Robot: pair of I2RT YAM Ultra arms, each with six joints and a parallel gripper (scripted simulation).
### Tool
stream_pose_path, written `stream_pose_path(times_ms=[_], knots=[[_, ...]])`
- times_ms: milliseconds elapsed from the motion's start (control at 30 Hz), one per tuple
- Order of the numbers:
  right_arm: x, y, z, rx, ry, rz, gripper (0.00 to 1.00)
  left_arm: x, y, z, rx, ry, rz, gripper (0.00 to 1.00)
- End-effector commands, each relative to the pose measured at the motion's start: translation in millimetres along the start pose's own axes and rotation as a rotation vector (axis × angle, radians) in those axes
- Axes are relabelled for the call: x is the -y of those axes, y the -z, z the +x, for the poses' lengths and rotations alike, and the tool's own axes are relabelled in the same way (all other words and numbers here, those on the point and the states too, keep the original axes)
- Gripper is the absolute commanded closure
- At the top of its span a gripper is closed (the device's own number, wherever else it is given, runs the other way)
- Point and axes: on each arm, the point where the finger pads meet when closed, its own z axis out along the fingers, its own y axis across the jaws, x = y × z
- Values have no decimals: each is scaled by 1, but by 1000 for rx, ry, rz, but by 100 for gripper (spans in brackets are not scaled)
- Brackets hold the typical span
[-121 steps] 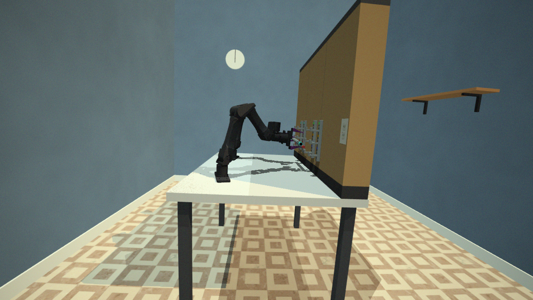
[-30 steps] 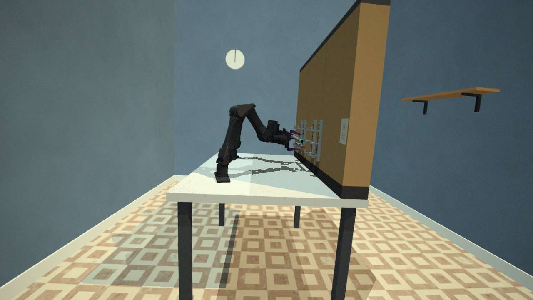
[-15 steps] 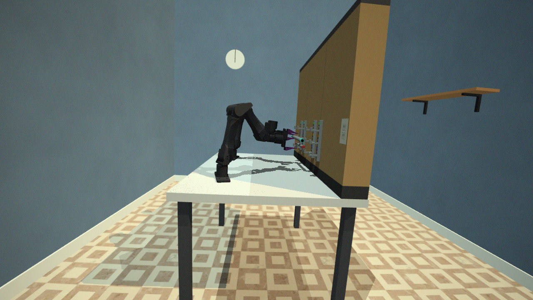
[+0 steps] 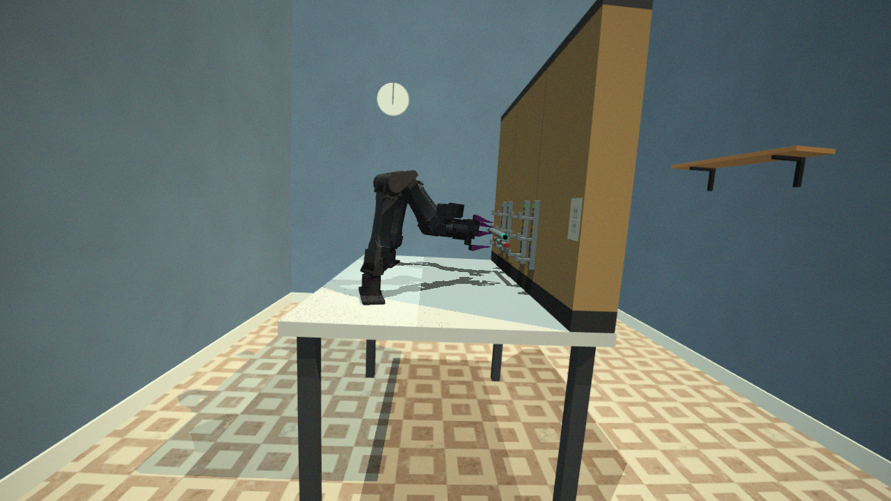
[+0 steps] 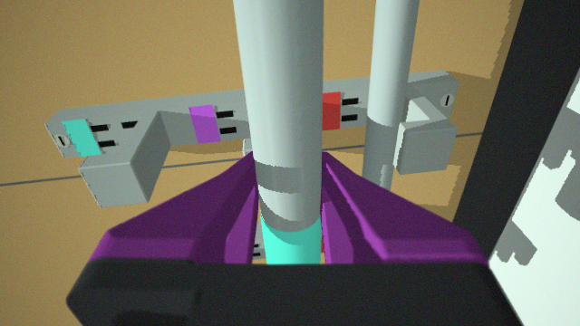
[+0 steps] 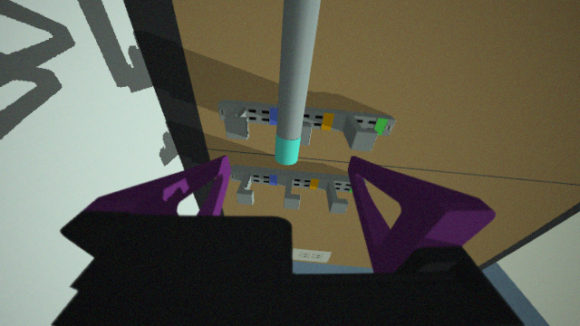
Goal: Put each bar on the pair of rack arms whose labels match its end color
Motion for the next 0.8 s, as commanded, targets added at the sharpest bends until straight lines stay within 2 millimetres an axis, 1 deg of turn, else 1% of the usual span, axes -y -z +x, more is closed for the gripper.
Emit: stream_pose_path(times_ms=[0,267,767], knots=[[26,13,1,-2,-64,62,0,-25,2,-3,3,72,-94,100],[25,27,1,-2,-64,62,0,-20,1,-3,3,72,-94,100],[25,27,1,-2,-64,62,0,-21,4,-2,3,72,-94,100]])
